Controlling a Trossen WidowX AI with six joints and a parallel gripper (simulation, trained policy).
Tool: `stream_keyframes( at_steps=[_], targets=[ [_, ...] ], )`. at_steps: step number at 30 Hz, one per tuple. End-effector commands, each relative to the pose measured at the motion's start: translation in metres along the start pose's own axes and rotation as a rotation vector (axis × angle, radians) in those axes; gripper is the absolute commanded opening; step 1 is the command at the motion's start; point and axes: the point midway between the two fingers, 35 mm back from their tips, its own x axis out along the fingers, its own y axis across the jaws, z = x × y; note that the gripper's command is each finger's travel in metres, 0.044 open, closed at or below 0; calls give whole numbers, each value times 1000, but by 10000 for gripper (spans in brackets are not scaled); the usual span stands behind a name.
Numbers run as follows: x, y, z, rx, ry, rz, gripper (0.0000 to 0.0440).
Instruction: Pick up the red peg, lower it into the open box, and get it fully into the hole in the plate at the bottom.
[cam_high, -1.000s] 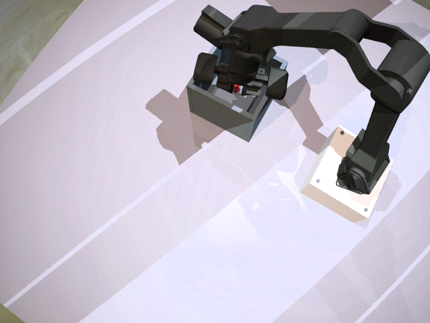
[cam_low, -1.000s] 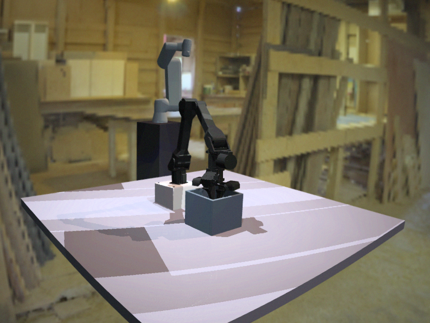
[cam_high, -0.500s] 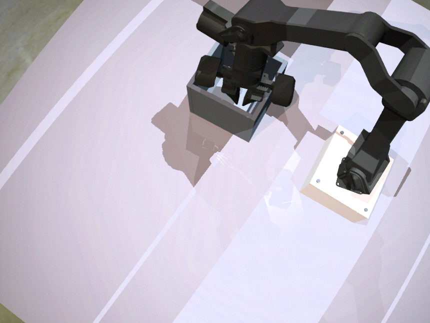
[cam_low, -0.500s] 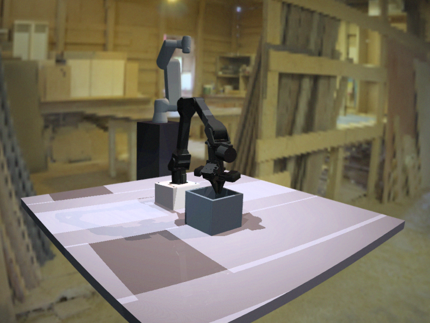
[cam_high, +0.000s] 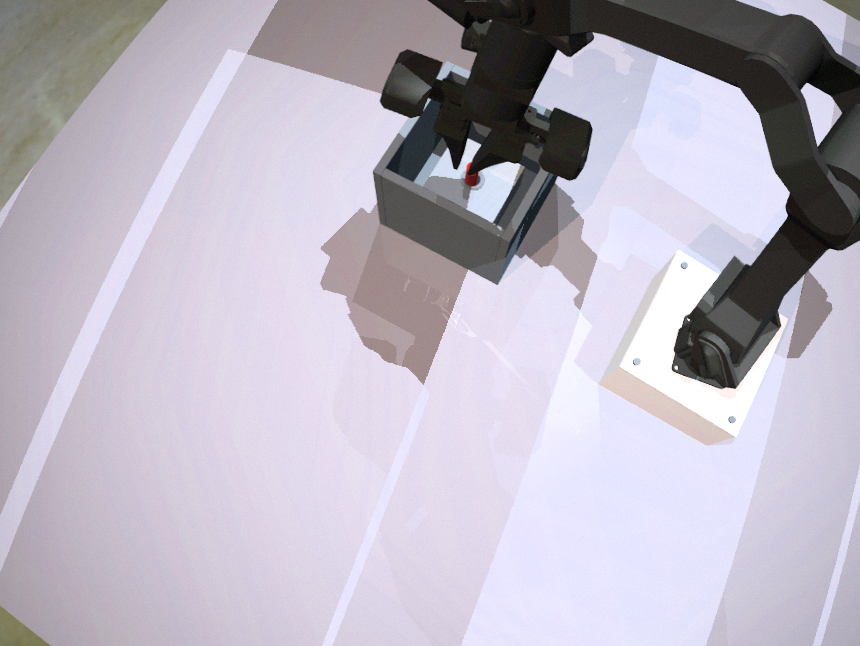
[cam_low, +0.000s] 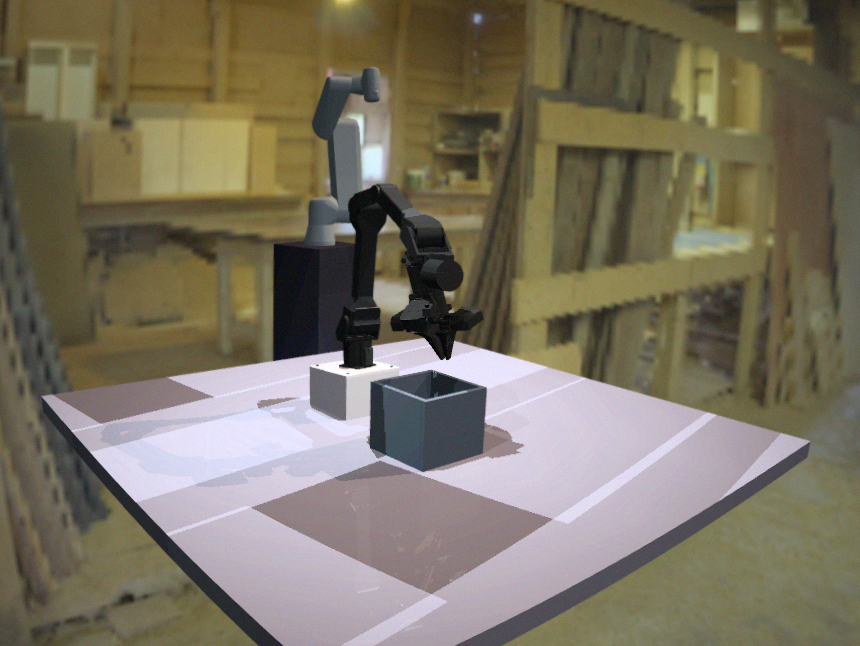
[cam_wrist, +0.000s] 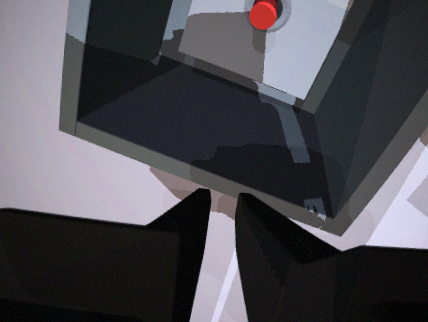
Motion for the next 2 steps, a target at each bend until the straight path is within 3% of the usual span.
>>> stream_keyframes(
  at_steps=[1,2],
  targets=[
    [-20,6,-1,-11,14,52,45],
    [-24,8,-1,-14,16,66,45]
  ],
)
